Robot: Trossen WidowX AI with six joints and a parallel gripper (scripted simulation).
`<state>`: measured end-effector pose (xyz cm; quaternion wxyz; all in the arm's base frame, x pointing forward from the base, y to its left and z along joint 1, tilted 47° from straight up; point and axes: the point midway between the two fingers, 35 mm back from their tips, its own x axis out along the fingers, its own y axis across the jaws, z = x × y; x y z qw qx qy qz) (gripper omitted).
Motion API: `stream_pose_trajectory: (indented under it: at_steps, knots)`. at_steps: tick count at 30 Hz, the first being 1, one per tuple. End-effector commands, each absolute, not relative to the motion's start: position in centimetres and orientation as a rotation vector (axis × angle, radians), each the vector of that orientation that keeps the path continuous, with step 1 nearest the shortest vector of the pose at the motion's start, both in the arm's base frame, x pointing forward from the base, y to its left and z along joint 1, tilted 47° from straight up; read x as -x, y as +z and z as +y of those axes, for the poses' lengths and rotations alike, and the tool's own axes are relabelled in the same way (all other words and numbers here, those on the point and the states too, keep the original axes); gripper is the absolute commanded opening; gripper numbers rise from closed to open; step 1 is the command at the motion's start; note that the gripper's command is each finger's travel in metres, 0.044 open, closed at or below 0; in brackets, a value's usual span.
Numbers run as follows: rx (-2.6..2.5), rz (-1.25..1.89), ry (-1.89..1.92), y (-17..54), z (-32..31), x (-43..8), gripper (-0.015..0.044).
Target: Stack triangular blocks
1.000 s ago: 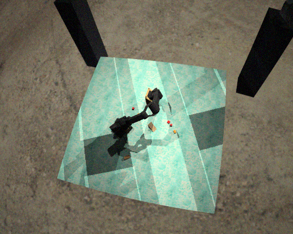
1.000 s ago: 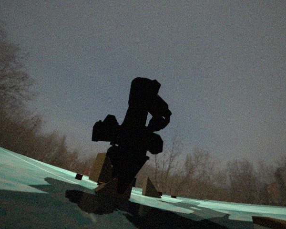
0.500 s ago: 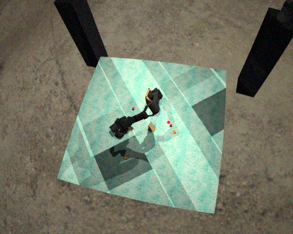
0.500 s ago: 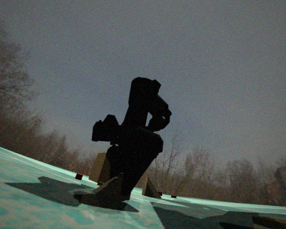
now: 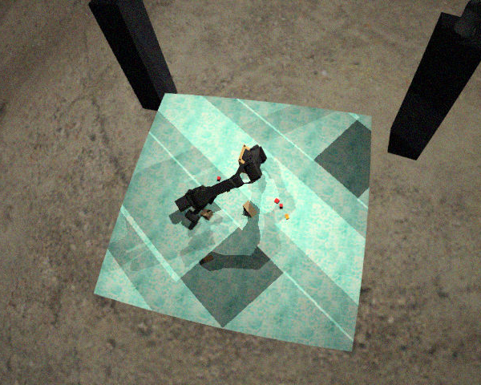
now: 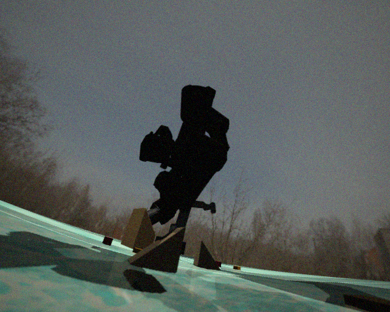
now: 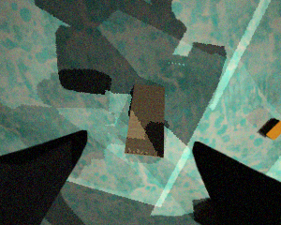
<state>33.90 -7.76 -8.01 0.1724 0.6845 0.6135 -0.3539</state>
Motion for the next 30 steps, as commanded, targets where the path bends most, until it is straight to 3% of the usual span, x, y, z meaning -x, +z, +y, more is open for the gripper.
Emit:
stream_pose_trajectory:
  at_steps: [1,5,16,30]
  knots:
    - [-1.943,1.74,-1.004,-8.0,-7.8,-33.9,0.044]
    - [-1.868,1.759,-0.943,-8.0,-7.5,-33.9,0.044]
    - [-0.63,1.836,0.025,-6.0,-4.2,-34.7,0.044]
    - [0.909,1.525,1.137,-1.8,-0.7,-36.2,0.044]
